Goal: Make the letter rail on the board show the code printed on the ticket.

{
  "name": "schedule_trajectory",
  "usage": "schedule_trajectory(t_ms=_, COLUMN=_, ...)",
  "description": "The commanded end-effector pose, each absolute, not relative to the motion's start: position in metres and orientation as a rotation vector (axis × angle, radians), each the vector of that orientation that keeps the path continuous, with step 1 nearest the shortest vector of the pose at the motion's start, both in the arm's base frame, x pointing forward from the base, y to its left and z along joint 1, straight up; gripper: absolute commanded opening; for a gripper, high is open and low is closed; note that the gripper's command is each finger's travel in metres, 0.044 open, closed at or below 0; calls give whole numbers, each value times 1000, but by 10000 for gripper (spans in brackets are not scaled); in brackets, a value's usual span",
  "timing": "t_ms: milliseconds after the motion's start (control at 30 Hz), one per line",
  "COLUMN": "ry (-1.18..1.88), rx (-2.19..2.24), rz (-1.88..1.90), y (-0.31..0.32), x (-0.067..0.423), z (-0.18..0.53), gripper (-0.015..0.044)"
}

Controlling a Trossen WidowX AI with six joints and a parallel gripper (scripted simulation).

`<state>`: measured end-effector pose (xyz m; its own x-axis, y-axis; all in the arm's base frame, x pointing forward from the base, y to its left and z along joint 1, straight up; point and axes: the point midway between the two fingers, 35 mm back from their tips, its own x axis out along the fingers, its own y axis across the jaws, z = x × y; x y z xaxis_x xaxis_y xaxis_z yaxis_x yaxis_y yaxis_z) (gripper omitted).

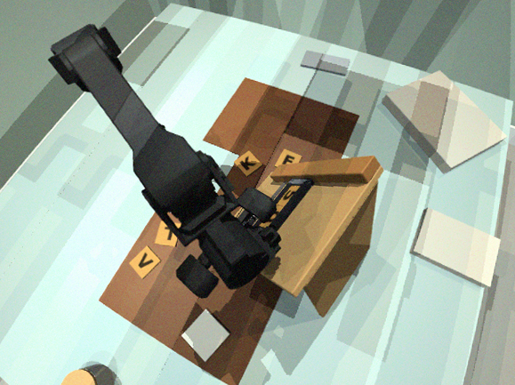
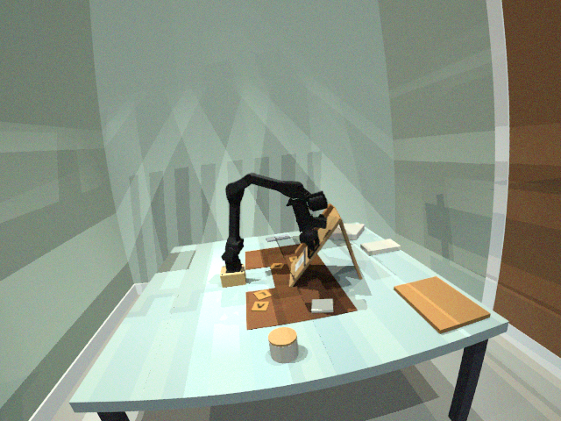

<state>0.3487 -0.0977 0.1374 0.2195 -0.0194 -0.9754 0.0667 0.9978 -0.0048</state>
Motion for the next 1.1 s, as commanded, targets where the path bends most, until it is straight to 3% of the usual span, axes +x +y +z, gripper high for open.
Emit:
schedule_trajectory(t_ms=0, ry=1348, rx=43, rz=-63, y=-96, x=349, z=137, gripper=0)
schedule_trajectory(t_ms=1067, ry=1348, rx=44, rz=-63, y=-90, x=343, z=142, gripper=0)
